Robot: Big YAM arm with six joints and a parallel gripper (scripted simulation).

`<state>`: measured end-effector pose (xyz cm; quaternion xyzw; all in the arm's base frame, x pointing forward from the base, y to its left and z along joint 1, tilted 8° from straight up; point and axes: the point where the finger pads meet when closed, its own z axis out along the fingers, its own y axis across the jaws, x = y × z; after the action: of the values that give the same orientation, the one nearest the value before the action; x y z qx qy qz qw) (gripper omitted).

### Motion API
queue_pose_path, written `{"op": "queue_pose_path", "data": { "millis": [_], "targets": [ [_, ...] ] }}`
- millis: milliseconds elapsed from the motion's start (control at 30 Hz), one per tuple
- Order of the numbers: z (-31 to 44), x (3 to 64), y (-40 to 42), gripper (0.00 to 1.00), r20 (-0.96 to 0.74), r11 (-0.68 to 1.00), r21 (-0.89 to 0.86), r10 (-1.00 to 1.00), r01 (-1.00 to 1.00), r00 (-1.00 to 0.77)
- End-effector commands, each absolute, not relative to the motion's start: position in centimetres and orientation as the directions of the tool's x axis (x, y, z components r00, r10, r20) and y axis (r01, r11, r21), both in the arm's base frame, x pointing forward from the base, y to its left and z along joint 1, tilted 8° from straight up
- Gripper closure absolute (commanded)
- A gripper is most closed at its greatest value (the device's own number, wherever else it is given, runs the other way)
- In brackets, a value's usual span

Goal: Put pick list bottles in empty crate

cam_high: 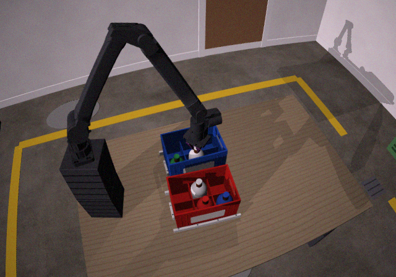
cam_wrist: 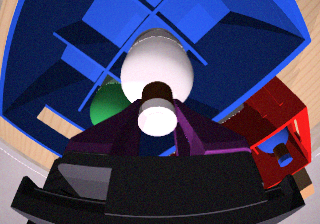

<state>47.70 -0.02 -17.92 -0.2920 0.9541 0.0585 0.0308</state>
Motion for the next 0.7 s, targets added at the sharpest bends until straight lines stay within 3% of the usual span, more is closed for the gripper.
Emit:
{"op": "queue_pose_path", "data": {
  "millis": [0,667],
  "targets": [
    [-15.3,51.9,0.2,1.00,-0.169,0.825,0.036,-0.551,-0.564,-0.817],
    [-16.1,51.7,0.2,1.00,-0.164,0.825,0.040,-0.551,-0.563,-0.819]
  ]
}}
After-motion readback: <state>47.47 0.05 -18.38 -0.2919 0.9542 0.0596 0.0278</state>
